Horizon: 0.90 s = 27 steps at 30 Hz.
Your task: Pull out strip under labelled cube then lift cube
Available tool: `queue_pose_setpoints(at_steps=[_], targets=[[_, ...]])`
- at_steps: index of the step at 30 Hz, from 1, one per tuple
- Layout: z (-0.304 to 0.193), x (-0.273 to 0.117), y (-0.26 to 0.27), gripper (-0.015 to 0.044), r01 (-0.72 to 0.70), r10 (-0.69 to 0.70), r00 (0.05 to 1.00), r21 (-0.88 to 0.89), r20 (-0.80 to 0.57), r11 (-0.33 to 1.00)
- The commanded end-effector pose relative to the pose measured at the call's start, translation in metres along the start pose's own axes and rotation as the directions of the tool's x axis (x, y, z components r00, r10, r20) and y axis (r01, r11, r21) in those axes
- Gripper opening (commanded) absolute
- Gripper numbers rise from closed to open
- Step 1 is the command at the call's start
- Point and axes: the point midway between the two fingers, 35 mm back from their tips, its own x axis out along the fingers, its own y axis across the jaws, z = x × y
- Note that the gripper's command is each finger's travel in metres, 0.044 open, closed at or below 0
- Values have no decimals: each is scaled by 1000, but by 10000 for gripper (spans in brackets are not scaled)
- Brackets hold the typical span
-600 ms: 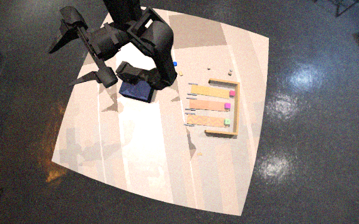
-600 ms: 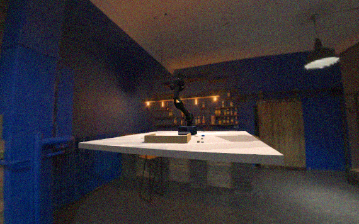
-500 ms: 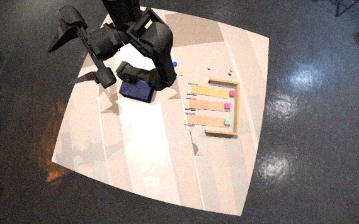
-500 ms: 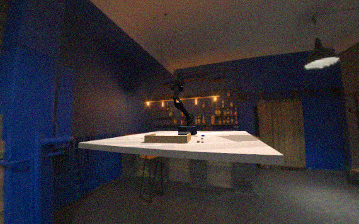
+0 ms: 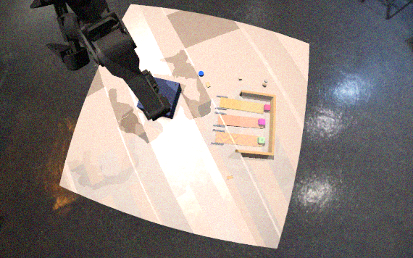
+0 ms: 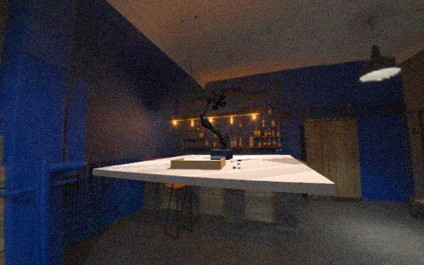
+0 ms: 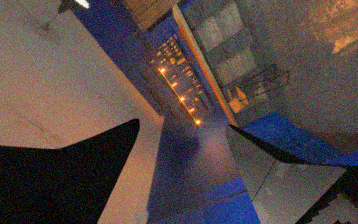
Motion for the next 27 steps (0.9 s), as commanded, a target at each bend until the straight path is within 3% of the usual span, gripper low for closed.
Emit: queue_pose_setpoints(at_steps=[1, 6, 12, 20, 27], targets=[[41, 20, 22, 400, -81, 99, 980, -110, 173, 991], [108, 27, 54, 400, -123, 232, 881, -274, 411, 954], [189, 0, 83, 400, -56, 349, 669, -424, 657, 904], [281, -84, 93, 400, 153, 406, 273, -456, 872, 877], [319, -172, 74, 400, 295, 365, -75, -329, 928, 897]])
